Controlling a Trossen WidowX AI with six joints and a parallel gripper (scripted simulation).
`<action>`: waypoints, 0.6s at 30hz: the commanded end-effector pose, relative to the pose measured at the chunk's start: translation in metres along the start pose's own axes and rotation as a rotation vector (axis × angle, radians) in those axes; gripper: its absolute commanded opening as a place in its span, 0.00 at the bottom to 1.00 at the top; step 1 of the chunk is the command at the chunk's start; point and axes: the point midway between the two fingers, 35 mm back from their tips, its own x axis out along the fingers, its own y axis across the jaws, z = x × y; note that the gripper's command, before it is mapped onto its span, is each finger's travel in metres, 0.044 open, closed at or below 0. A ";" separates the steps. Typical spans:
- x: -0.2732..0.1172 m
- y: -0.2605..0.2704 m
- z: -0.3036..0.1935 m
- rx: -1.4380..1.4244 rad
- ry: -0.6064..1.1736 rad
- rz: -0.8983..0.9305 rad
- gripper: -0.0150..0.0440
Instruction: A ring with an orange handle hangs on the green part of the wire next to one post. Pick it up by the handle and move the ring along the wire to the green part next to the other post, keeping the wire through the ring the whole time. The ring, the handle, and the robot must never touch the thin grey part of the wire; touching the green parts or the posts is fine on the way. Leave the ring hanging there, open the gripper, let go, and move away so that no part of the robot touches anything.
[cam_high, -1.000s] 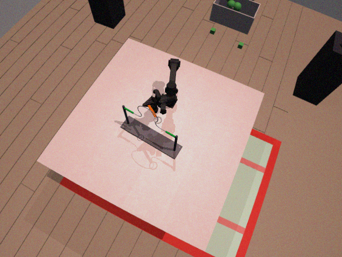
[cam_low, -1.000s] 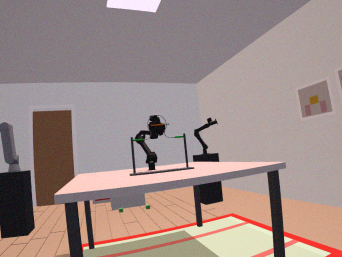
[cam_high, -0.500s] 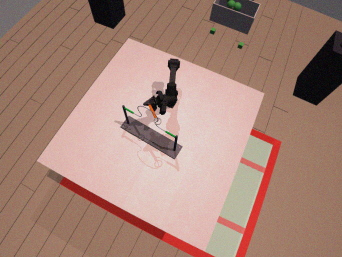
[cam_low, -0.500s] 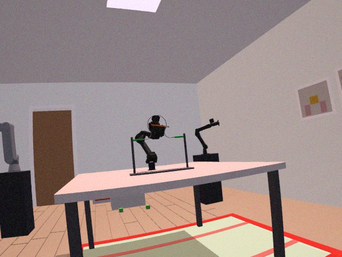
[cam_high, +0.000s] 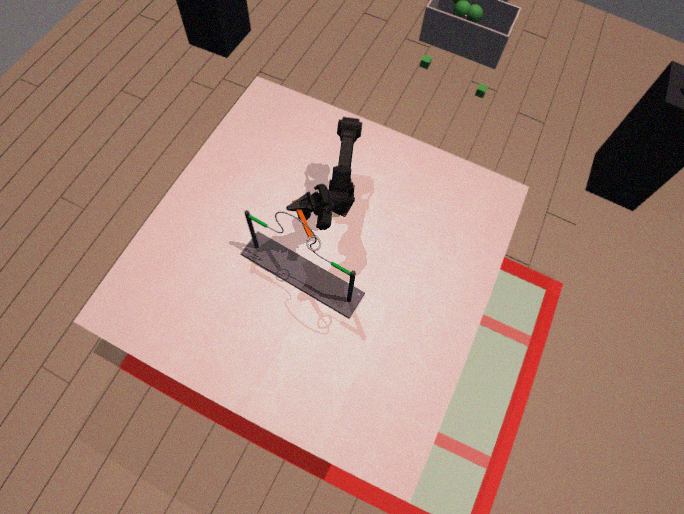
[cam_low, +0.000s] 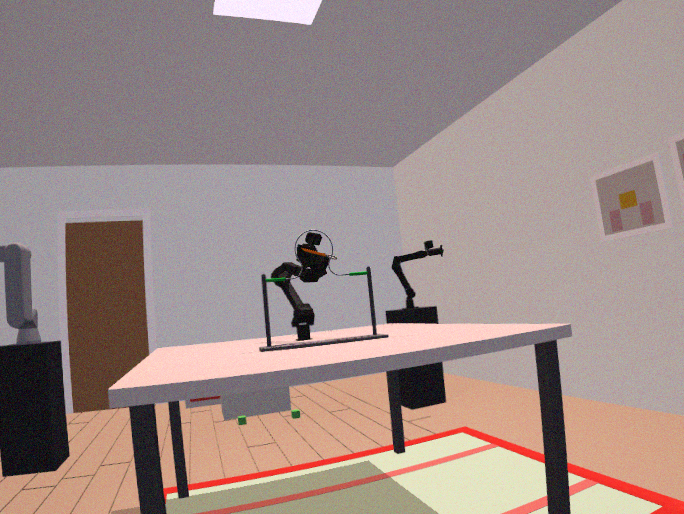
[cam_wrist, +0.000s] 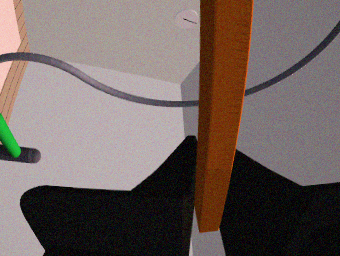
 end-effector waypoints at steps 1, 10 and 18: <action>0.000 0.002 0.000 -0.011 -0.002 -0.012 0.00; -0.001 0.014 -0.002 0.012 0.002 0.006 0.00; -0.003 0.031 -0.002 0.089 0.012 0.065 0.00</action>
